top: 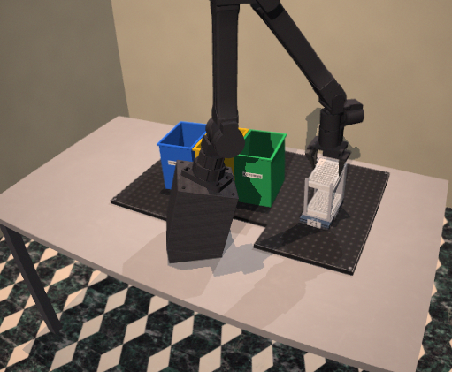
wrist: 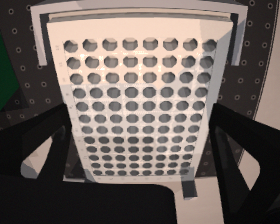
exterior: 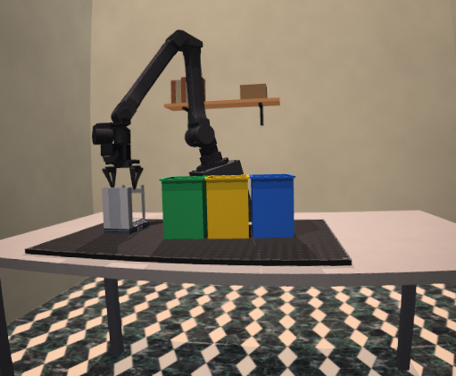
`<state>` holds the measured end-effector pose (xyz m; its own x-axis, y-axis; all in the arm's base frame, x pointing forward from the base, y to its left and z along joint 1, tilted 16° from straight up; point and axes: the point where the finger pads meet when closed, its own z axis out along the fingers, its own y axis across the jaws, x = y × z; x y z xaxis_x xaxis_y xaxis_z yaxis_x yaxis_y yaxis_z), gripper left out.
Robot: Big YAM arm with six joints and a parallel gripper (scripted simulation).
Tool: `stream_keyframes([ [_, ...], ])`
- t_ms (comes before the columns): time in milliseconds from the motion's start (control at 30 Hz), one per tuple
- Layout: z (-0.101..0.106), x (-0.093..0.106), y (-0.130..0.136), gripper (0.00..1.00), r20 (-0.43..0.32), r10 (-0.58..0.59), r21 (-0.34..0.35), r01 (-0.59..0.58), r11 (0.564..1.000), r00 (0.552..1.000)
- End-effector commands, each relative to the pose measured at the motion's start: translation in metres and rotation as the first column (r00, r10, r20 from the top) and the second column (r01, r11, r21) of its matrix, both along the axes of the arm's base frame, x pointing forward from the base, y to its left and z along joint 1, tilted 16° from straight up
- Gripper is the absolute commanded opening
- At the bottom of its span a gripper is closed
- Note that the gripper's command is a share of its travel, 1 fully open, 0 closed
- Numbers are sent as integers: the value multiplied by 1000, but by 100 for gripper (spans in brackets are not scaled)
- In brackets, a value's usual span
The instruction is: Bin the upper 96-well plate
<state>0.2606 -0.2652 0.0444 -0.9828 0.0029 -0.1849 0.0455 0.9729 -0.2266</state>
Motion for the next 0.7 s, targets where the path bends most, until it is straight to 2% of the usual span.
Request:
stream_keyframes([
  [0, 22, 2, -6, 0, 7, -7, -29, 7, 1000, 1000],
  [300, 40, 1, -4, 0, 12, -7, -33, 7, 999, 1000],
  [400, 34, -4, 2, 0, -3, -1, -22, 0, 1000, 1000],
  [500, 48, 2, -2, 0, 14, 0, -37, 1, 999, 1000],
  [567, 47, -1, 2, 0, 8, -1, -30, 1, 1000, 1000],
  [667, 58, 4, 0, 0, 21, 1, -38, 0, 999, 1000],
])
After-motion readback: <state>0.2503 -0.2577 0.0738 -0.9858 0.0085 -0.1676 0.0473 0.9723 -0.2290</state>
